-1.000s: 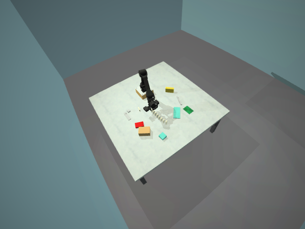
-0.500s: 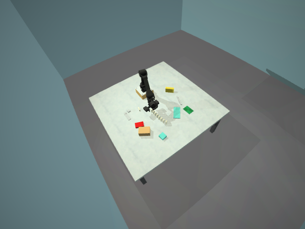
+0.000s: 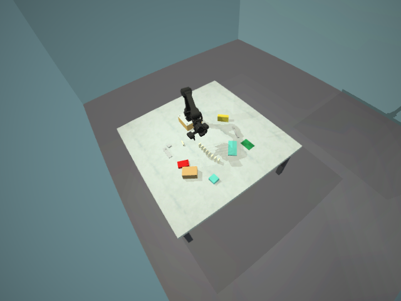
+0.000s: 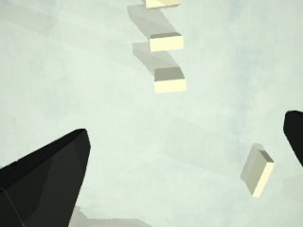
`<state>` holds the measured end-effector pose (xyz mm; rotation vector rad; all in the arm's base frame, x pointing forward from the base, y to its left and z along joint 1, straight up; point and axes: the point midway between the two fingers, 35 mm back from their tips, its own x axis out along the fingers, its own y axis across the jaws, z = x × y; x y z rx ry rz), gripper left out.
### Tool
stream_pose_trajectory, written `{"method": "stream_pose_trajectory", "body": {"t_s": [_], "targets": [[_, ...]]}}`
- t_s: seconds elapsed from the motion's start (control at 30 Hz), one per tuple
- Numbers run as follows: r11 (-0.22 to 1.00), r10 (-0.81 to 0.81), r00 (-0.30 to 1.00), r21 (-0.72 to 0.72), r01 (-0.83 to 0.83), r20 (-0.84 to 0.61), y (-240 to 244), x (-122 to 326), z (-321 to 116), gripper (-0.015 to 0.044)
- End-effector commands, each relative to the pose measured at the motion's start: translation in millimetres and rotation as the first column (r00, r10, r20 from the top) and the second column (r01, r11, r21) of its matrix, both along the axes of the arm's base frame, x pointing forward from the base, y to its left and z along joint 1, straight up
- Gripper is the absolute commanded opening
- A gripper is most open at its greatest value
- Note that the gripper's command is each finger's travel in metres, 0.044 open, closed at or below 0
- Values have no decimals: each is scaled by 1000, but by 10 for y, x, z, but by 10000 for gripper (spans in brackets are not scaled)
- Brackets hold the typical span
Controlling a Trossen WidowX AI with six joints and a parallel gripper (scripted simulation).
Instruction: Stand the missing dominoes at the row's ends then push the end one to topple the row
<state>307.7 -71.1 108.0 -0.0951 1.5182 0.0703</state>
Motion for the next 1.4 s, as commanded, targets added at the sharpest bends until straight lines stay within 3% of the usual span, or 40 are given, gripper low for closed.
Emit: {"method": "stream_pose_trajectory", "body": {"t_s": [0.0, 0.23, 0.6, 0.77, 0.97, 1.37], "targets": [[1000, -1, 1000, 4, 1, -16, 19, -75, 192, 440], [1000, -16, 1000, 4, 16, -17, -67, -106, 146, 440], [968, -253, 967, -2, 253, -21, -1151, -988, -564, 440], [967, -256, 966, -2, 256, -21, -1170, -1000, -648, 440], [967, -256, 966, -2, 256, -21, -1179, -1008, -1211, 440], [967, -256, 966, -2, 256, -22, -1184, -1034, -1337, 440]]}}
